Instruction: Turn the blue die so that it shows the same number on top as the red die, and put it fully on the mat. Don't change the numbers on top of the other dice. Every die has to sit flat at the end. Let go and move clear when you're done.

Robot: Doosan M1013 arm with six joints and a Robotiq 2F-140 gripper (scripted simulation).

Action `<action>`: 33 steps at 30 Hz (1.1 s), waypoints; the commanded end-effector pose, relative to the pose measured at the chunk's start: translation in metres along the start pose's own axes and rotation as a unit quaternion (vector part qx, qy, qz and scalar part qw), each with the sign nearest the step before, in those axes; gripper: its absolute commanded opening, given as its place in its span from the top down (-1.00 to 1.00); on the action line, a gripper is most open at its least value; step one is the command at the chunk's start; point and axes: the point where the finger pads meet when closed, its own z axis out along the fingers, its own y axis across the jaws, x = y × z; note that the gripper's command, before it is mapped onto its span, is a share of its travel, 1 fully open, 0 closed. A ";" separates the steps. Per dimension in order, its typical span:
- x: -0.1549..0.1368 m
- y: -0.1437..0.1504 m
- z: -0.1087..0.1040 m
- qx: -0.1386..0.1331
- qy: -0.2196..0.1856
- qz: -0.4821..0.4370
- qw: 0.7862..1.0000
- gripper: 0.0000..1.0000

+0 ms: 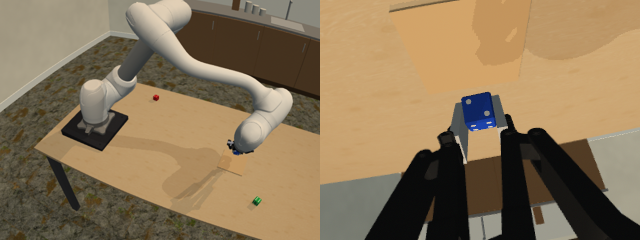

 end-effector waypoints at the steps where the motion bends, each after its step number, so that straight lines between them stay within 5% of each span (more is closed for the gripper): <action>1: 0.001 0.000 0.000 0.000 -0.059 -0.001 0.998 0.51; 4: 0.003 -0.001 -0.002 0.003 -0.084 -0.002 0.996 0.51; 33: 0.008 -0.001 0.002 0.003 -0.084 -0.002 0.996 0.51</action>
